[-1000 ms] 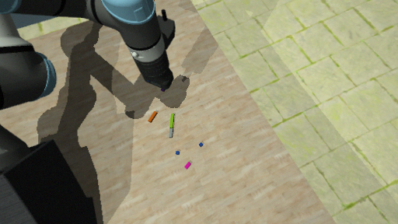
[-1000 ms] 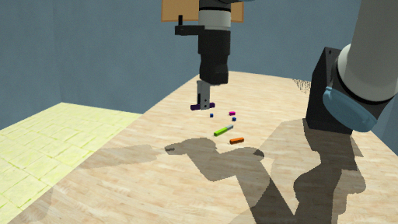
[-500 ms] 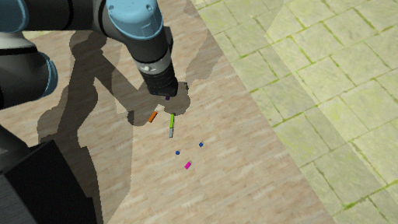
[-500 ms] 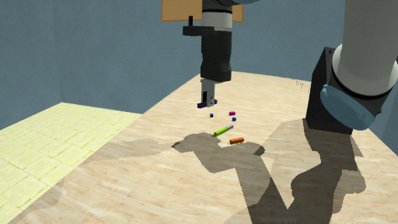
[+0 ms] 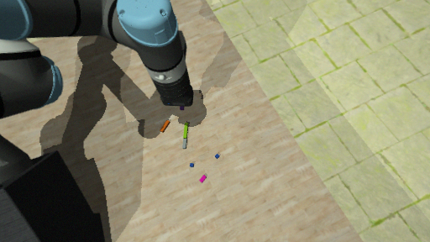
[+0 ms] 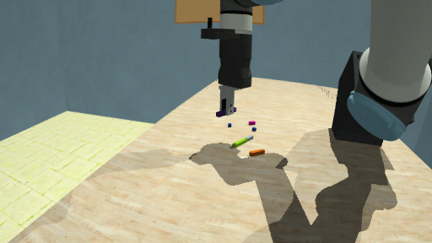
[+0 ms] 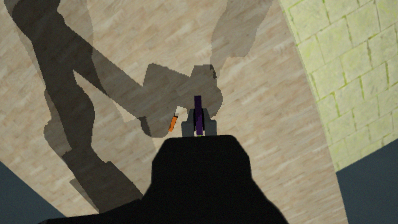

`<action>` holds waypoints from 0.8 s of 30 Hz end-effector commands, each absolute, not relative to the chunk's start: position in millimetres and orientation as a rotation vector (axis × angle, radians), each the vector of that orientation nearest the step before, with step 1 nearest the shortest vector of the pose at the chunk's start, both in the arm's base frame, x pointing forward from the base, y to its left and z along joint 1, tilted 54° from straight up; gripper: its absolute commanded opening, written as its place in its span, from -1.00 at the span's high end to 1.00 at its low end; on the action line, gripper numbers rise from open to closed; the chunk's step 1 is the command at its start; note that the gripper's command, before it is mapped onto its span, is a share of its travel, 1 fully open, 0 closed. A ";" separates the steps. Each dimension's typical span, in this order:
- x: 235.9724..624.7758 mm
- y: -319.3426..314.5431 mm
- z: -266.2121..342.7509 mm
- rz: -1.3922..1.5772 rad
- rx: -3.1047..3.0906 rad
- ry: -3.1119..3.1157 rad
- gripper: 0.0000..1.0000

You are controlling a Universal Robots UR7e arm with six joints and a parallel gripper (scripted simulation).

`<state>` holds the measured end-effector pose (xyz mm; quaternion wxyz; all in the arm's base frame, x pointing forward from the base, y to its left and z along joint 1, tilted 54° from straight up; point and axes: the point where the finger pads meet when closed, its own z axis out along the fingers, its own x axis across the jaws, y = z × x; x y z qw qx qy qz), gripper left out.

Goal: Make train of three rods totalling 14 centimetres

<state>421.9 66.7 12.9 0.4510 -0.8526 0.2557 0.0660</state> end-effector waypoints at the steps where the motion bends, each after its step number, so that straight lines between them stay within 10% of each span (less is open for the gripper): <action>1: 422.2 66.2 12.9 0.161 -2.108 0.630 0.52; 24: 428.1 106.6 -16.7 0.161 -2.108 0.630 0.52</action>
